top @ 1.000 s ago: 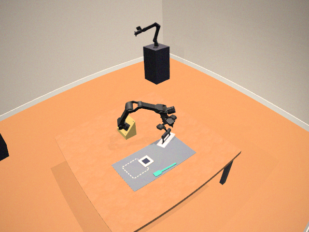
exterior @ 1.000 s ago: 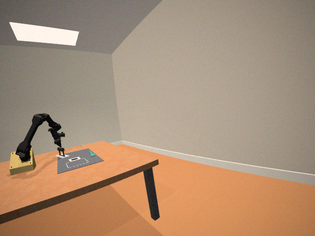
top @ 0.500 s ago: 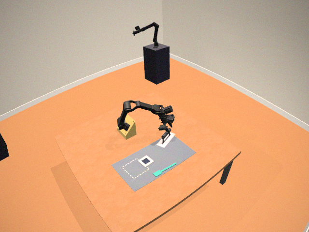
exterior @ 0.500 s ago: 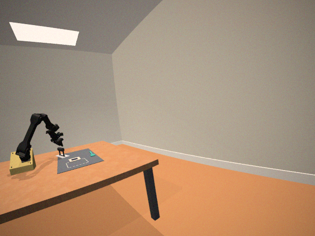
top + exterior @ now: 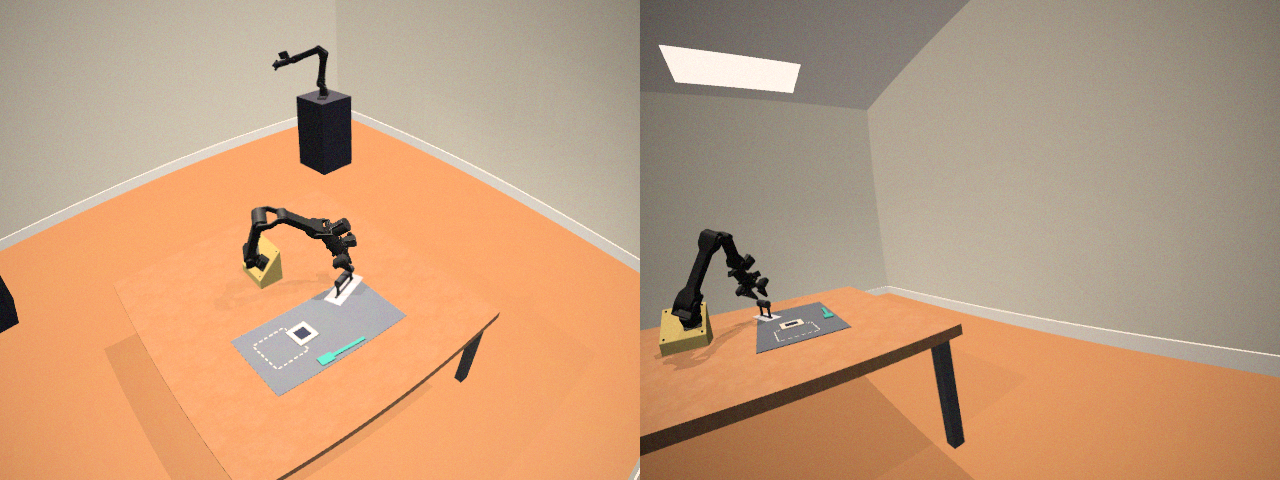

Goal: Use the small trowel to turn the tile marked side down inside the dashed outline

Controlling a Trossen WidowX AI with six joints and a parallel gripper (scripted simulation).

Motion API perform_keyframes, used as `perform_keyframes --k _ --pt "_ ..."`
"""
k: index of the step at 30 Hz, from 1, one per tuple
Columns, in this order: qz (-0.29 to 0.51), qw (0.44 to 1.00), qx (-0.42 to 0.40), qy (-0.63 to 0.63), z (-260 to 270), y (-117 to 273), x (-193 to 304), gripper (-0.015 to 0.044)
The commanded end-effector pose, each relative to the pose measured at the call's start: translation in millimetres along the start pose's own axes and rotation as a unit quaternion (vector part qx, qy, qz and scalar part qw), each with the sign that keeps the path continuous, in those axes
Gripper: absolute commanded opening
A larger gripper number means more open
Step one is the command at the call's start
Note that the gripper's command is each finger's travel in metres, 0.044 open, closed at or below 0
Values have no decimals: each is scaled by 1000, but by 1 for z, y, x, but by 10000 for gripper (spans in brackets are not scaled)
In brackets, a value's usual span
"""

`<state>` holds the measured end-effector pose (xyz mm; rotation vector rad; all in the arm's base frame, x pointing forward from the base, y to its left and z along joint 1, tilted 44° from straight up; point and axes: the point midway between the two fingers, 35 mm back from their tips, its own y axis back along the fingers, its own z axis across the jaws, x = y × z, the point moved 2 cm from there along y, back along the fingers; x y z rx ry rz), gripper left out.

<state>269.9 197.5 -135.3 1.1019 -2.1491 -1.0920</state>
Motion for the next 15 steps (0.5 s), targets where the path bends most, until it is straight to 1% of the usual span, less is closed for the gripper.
perform_keyframes --k 1,8,15 --pt "-13 997 7 74 3 1 8 300" --pt "-28 981 39 185 1 2 19 300" --pt "-33 952 78 294 -3 4 32 300"
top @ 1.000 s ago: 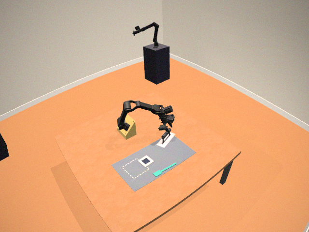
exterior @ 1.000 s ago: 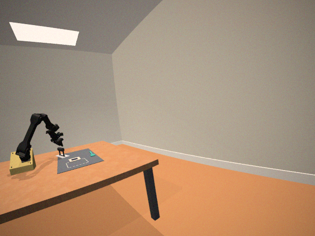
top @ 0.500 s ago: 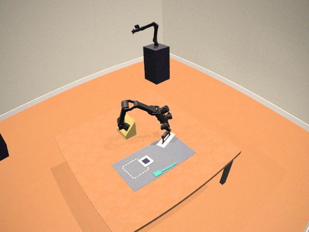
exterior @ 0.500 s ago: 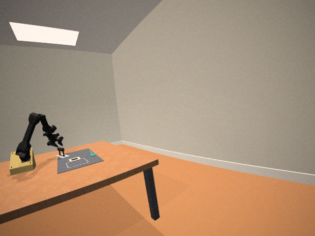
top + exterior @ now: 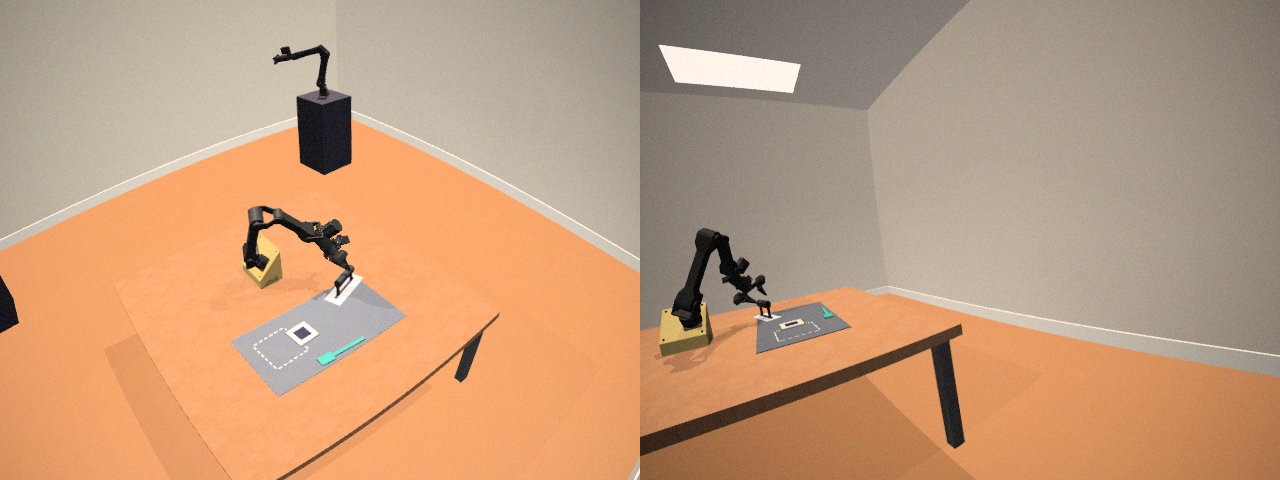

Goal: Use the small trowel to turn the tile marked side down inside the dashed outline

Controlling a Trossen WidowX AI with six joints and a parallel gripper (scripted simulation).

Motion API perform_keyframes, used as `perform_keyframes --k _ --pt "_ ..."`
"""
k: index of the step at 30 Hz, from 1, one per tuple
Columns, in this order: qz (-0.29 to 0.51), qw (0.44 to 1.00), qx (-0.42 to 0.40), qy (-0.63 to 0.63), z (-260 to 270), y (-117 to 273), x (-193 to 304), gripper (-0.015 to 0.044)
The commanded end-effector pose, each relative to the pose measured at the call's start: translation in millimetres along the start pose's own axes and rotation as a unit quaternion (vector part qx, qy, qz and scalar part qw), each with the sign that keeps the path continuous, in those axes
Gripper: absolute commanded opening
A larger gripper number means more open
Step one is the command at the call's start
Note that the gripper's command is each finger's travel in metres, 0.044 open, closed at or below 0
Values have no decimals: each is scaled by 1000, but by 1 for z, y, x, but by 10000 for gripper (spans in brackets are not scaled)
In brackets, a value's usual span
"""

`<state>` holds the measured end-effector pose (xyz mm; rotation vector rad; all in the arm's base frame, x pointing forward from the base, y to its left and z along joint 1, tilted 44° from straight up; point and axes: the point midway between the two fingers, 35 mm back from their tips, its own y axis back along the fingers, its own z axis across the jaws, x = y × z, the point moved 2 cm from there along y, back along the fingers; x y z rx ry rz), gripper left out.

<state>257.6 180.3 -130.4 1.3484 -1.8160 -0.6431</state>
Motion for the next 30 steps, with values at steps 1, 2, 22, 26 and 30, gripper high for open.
perform_keyframes --k 1,2,22,26,30 --pt "4 997 21 74 4 2 12 300" --pt "5 996 26 90 4 3 14 300" --pt "31 950 89 298 6 15 44 300" --pt "31 950 88 298 5 11 43 300" --pt "31 950 87 298 4 5 43 300"
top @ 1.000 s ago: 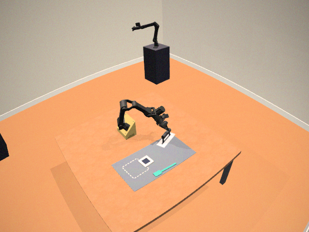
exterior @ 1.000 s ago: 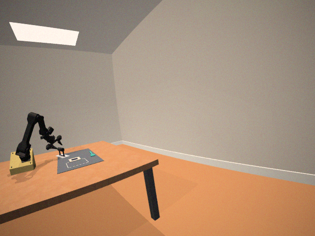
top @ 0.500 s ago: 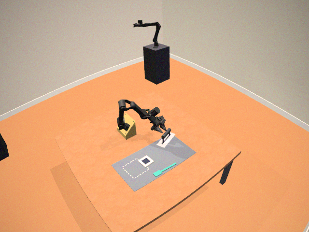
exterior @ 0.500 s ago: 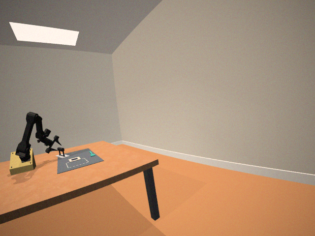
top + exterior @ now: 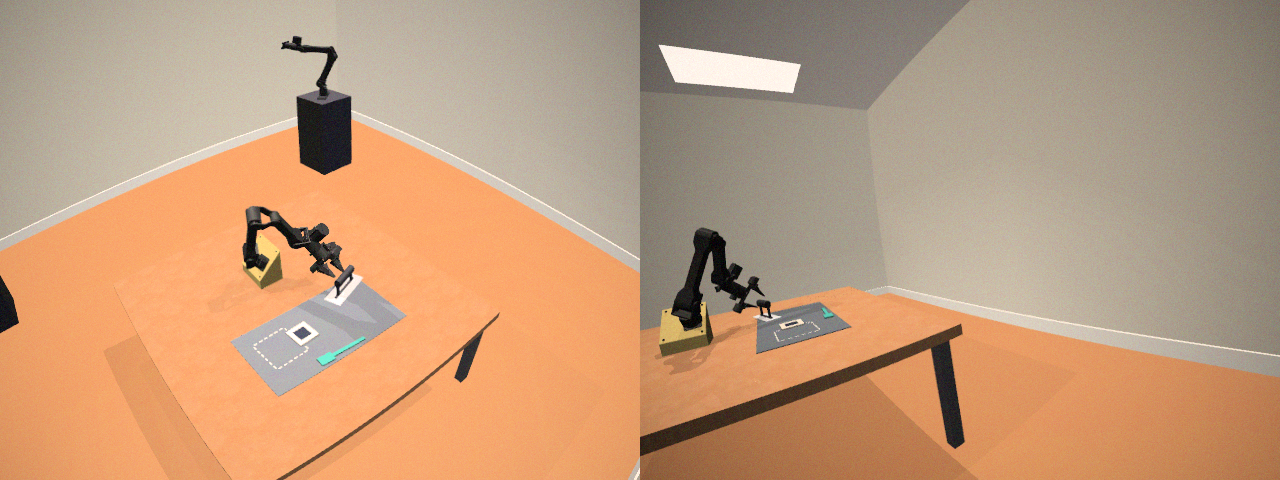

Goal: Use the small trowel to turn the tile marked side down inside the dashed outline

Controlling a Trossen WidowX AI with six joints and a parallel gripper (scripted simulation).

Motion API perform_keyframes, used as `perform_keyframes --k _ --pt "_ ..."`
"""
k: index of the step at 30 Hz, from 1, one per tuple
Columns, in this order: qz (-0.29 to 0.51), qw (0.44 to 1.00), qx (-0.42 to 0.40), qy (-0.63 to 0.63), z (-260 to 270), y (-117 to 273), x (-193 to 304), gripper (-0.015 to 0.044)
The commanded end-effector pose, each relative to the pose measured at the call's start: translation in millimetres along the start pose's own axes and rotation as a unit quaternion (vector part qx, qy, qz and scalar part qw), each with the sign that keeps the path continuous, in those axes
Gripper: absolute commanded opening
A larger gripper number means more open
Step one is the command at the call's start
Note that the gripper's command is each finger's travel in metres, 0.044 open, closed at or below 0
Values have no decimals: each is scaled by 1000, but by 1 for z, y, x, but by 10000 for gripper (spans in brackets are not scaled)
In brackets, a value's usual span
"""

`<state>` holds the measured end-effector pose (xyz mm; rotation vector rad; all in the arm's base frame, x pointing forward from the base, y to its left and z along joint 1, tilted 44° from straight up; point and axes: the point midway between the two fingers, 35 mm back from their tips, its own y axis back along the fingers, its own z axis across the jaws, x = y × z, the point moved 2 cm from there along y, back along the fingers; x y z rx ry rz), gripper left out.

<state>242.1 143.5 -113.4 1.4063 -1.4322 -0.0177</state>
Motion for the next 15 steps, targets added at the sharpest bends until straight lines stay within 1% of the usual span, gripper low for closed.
perform_keyframes --k 1,15 --pt "0 1000 -3 1 1 -7 0 300" --pt "1 1000 -4 1 1 -30 1 300"
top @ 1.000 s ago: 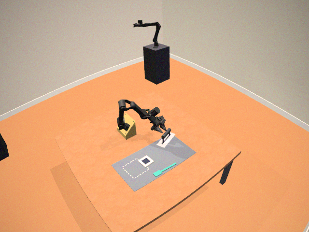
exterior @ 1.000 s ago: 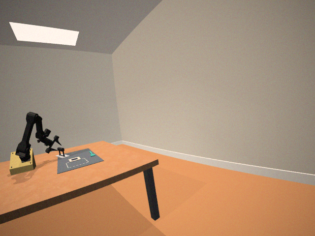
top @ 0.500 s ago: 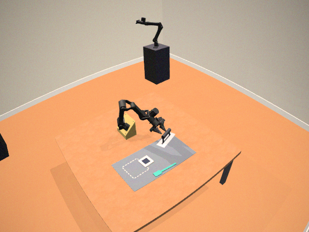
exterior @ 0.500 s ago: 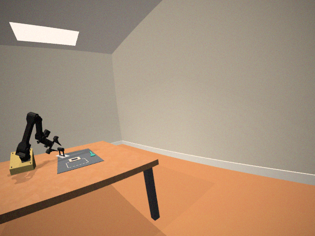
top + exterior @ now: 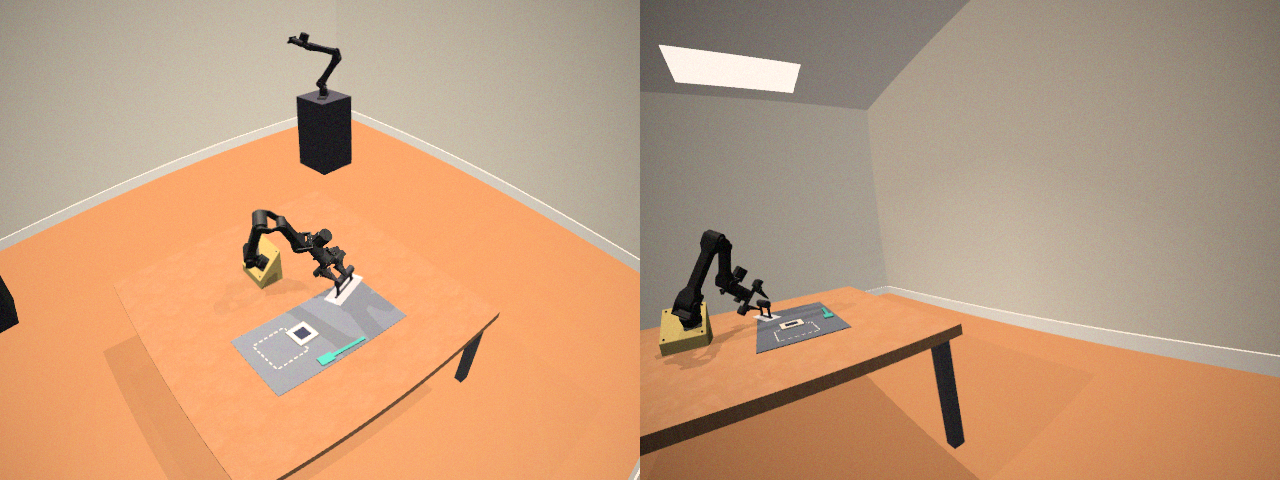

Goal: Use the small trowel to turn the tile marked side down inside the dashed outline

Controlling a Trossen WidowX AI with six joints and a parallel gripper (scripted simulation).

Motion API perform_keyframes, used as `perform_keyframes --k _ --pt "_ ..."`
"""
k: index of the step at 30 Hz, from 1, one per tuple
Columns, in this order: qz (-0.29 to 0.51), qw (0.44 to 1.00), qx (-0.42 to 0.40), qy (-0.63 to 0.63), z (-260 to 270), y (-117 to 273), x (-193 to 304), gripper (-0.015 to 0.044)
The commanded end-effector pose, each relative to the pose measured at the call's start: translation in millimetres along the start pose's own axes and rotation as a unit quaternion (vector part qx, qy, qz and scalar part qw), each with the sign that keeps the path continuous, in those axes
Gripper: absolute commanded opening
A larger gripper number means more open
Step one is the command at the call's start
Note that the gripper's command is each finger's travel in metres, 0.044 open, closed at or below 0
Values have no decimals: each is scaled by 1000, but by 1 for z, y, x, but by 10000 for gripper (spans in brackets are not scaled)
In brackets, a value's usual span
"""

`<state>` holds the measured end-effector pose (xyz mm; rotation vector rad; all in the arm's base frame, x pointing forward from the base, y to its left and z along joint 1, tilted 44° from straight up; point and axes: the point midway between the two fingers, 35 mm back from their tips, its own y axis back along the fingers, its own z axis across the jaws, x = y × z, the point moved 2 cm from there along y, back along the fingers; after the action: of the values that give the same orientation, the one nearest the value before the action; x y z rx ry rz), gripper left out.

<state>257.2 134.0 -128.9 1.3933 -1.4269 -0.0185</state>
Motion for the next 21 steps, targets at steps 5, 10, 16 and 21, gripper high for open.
perform_keyframes --k 5,10,16,21 --pt "-1 1000 1 -2 -2 -15 0 300" --pt "0 1000 1 -2 -1 -23 1 300" --pt "1 1000 1 -2 0 -32 2 300" --pt "1 1000 1 -2 0 -33 2 195"
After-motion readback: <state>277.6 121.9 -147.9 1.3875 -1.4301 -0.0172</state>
